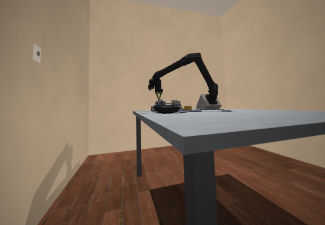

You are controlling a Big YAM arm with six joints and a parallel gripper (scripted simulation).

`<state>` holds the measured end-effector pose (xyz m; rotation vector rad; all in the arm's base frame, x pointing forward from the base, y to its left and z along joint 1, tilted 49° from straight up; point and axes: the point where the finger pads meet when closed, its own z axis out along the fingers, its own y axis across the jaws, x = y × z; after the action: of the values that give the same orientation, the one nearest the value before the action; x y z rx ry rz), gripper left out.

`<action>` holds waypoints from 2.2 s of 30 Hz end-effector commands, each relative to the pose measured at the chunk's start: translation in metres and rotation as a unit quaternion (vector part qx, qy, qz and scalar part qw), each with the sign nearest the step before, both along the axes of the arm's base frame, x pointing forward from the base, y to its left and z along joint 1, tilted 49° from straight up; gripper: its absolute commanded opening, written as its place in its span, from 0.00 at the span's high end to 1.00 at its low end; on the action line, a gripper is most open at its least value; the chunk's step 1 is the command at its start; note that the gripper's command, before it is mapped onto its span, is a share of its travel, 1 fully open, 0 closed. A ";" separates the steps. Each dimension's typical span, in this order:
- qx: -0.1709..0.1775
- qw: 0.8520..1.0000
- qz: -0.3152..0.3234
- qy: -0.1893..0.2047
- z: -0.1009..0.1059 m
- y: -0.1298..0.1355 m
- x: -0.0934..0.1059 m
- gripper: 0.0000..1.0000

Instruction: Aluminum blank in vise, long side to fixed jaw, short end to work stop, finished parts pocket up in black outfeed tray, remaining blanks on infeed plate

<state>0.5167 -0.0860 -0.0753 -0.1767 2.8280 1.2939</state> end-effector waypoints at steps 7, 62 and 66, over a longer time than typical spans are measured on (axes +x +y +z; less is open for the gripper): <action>0.000 1.000 0.010 -0.003 -0.001 0.010 0.013 1.00; 0.004 1.000 0.009 0.008 -0.019 0.025 0.000 1.00; 0.004 1.000 0.009 0.008 -0.019 0.026 0.000 1.00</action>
<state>0.5176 -0.0761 -0.0841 -0.1760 2.8280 1.2926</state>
